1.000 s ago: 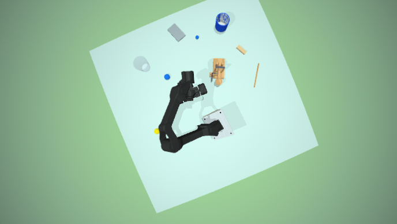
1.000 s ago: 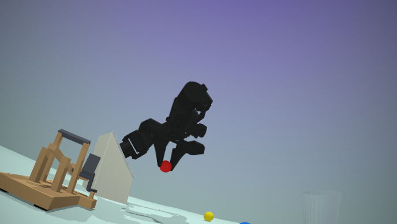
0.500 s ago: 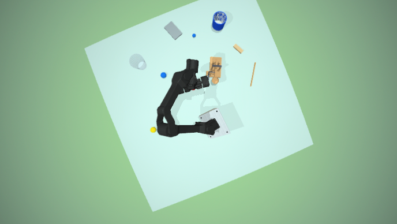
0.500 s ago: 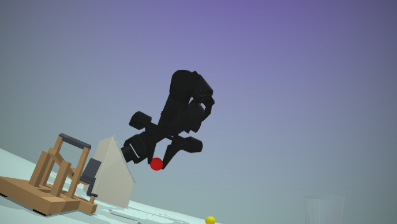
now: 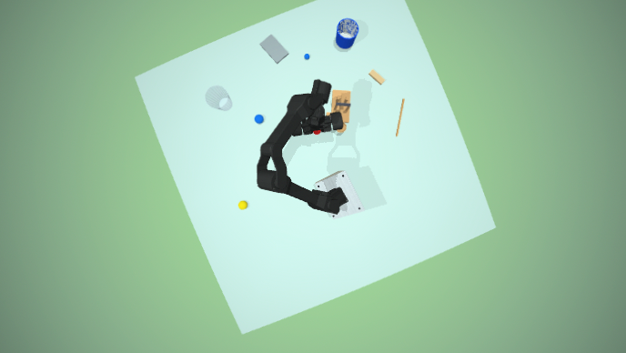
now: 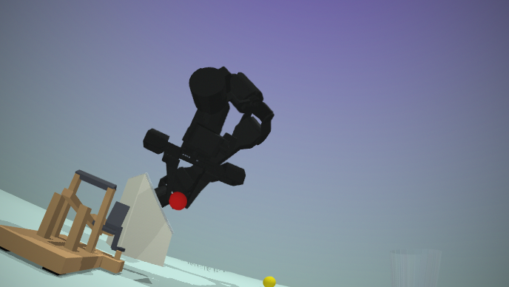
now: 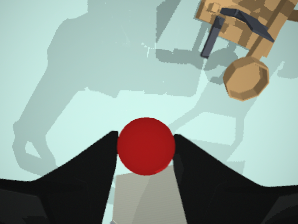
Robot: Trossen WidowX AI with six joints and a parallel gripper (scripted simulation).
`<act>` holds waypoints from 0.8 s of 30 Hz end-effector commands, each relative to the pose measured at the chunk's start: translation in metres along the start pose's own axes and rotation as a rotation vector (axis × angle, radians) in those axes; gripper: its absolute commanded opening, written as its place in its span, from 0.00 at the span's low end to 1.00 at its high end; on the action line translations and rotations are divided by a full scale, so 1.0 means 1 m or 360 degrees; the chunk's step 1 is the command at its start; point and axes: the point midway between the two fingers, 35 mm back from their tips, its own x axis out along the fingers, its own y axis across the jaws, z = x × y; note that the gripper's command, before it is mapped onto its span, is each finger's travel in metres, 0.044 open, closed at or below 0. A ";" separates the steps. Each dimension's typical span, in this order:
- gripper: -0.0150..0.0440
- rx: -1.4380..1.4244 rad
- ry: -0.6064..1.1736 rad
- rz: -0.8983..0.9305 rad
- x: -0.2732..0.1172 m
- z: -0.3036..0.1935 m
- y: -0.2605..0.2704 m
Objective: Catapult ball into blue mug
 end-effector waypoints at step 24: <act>0.25 0.0283 0.0283 0.0088 0.031 0.020 -0.100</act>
